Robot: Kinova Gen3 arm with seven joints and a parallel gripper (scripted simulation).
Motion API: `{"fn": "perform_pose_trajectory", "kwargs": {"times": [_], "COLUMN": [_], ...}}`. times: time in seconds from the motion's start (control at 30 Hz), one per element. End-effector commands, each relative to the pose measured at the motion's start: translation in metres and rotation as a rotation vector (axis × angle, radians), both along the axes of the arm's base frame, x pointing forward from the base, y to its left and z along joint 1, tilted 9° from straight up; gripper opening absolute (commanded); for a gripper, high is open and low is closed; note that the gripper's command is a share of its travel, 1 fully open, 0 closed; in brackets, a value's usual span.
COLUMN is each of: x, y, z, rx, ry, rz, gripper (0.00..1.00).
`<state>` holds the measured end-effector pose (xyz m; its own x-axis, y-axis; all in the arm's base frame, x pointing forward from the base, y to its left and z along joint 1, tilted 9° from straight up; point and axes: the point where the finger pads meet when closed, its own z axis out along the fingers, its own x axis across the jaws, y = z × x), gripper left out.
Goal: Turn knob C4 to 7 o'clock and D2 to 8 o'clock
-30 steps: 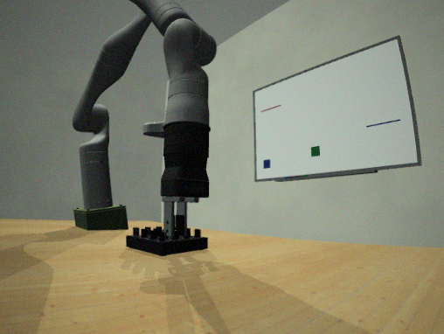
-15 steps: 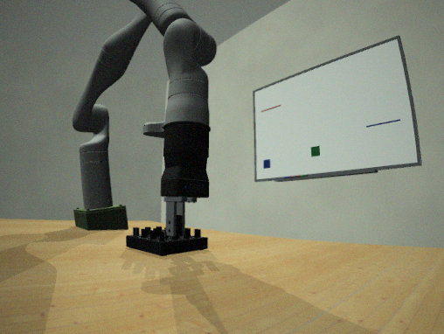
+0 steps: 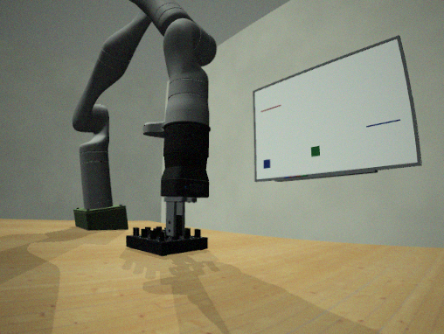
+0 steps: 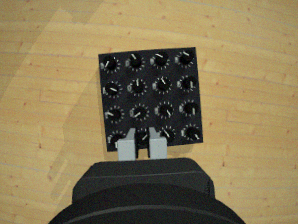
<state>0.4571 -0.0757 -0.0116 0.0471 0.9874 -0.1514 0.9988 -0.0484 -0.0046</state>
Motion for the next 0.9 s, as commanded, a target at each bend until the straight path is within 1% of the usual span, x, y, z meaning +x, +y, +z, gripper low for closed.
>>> {"fn": "perform_pose_trajectory", "kwargs": {"times": [0.0, 0.43, 0.67, 0.87], "x": [0.0007, 0.0007, 0.0007, 0.0007], "y": [0.0002, 0.0002, 0.0002, 0.0002], "z": [0.0008, 0.0008, 0.0008, 0.0008], "rx": [0.000, 0.000, 0.001, 0.001], "ry": [-0.002, 0.001, 0.004, 0.012], "rz": [0.000, 0.018, 0.043, 0.093], "gripper": [0.30, 0.30, 0.30, 0.30]}}
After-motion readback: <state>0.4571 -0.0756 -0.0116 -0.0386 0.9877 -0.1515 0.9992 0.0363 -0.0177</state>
